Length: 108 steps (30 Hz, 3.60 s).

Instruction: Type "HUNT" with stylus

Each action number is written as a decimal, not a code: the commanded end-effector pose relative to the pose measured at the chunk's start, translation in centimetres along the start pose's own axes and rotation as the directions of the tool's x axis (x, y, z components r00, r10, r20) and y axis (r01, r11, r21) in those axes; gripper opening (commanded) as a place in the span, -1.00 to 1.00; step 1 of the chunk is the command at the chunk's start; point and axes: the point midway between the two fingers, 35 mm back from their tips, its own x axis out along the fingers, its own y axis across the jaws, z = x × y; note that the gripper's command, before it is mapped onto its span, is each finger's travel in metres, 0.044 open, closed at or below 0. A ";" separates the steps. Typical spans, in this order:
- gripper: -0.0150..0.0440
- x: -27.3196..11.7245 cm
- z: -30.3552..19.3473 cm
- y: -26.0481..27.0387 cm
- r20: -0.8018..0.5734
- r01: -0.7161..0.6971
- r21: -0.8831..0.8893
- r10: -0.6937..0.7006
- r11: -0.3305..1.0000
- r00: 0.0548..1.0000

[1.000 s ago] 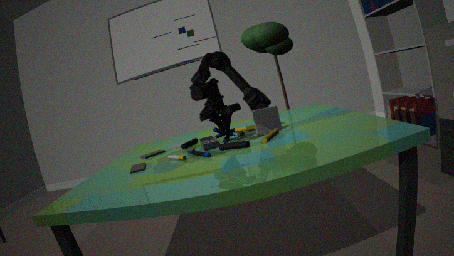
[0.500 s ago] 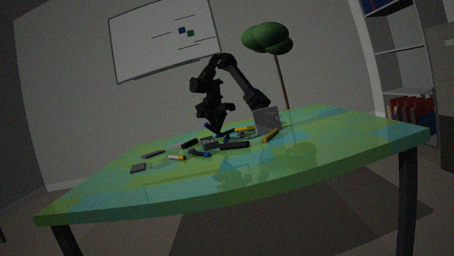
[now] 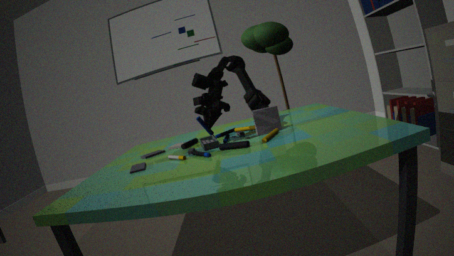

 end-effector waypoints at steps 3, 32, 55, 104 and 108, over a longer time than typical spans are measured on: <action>-0.49 -0.7 0.2 -1.7 0.110 0.053 0.044 -0.057 0.998 0.992; -0.49 -5.0 -1.5 -8.8 0.422 0.263 0.350 -0.402 0.899 0.813; -0.40 -2.0 -3.4 -9.0 0.423 0.265 0.352 -0.406 0.897 0.810; -0.22 -0.2 -4.3 -9.1 0.423 0.266 0.352 -0.406 0.898 0.811; -0.22 -0.1 -4.4 -9.1 0.422 0.266 0.352 -0.406 0.898 0.811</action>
